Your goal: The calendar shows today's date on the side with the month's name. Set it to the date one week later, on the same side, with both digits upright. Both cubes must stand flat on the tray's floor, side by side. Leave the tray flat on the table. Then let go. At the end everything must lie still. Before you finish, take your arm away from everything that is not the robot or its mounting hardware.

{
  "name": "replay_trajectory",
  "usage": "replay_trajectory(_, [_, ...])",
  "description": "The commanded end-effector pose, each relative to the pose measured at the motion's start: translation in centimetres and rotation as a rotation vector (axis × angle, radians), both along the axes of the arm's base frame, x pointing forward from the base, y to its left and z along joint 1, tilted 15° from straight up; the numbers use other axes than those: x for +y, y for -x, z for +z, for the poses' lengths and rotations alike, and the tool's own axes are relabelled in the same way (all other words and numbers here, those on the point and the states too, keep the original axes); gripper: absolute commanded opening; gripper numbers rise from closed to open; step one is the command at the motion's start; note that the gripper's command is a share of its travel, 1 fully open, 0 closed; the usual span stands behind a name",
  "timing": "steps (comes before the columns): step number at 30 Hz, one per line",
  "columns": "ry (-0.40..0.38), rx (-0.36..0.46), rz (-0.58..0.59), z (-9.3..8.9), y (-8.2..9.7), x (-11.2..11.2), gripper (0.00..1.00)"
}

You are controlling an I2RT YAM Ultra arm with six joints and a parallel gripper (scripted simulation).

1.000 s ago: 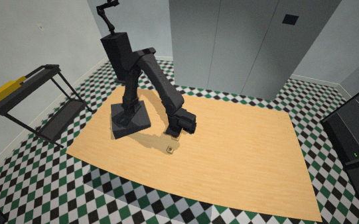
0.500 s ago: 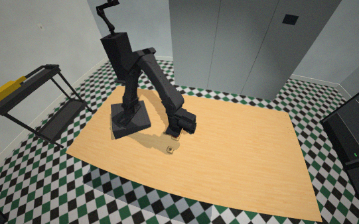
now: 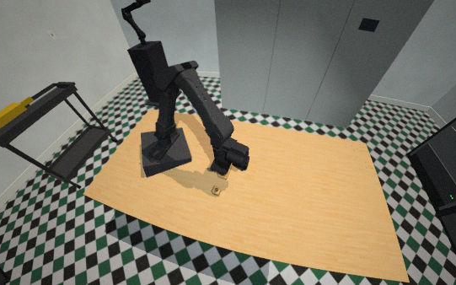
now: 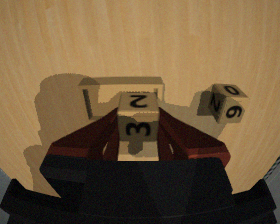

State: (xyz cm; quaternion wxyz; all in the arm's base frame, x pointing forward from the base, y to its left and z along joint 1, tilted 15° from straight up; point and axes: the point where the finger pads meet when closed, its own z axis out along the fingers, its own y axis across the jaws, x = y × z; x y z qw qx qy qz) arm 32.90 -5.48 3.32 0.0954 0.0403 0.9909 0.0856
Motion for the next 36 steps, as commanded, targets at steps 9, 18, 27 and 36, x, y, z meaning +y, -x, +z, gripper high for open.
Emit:
replay_trajectory(9, [0.004, -0.013, -0.002, -0.17, -0.35, -0.04, 0.26])
replay_trajectory(18, [0.004, -0.013, -0.002, -0.4, -0.4, 0.0, 0.26])
replay_trajectory(27, [0.004, -0.013, -0.002, -0.47, -0.41, 0.01, 0.26])
replay_trajectory(36, [0.004, -0.013, -0.002, -0.47, -0.41, 0.01, 0.26])
